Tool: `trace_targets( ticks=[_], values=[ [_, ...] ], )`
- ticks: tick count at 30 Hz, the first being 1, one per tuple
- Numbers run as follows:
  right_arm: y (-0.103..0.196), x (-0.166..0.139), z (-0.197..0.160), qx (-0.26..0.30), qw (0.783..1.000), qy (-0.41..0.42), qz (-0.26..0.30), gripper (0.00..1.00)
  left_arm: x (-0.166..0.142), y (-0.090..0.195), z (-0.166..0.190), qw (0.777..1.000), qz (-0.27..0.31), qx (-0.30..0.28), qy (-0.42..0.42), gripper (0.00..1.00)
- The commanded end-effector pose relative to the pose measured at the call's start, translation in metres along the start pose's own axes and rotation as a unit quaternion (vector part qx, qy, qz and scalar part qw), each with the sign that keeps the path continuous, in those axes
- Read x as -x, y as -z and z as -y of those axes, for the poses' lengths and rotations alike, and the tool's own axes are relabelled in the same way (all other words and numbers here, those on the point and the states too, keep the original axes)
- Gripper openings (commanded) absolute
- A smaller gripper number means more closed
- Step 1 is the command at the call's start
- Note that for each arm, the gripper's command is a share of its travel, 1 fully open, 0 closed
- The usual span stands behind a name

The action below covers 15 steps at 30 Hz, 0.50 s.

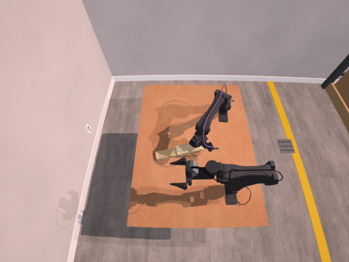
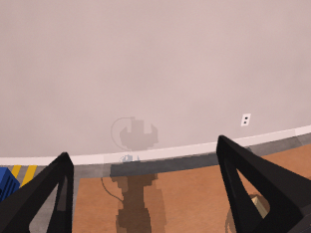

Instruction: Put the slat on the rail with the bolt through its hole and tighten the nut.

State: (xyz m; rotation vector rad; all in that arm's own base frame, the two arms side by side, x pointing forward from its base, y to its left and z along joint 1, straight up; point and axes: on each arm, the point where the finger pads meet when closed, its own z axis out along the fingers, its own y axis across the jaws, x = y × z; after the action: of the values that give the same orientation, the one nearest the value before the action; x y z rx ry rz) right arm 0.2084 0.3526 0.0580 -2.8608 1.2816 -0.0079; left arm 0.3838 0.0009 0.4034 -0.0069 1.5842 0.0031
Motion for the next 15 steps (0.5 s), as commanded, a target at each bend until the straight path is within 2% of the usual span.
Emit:
trace_targets(
  ticks=[1,15],
  values=[
    [0.0009,0.0050,-0.0019,-0.001,0.999,-0.053,0.007,0.12,0.0085,0.0033,-0.0001,1.000,0.013,-0.003,-0.001,1.00],
    [0.0008,0.0050,-0.0019,0.000,0.985,-0.172,0.007,0.12,0.0085,0.0033,-0.0001,1.000,0.013,-0.003,-0.001,1.00]
  ],
)
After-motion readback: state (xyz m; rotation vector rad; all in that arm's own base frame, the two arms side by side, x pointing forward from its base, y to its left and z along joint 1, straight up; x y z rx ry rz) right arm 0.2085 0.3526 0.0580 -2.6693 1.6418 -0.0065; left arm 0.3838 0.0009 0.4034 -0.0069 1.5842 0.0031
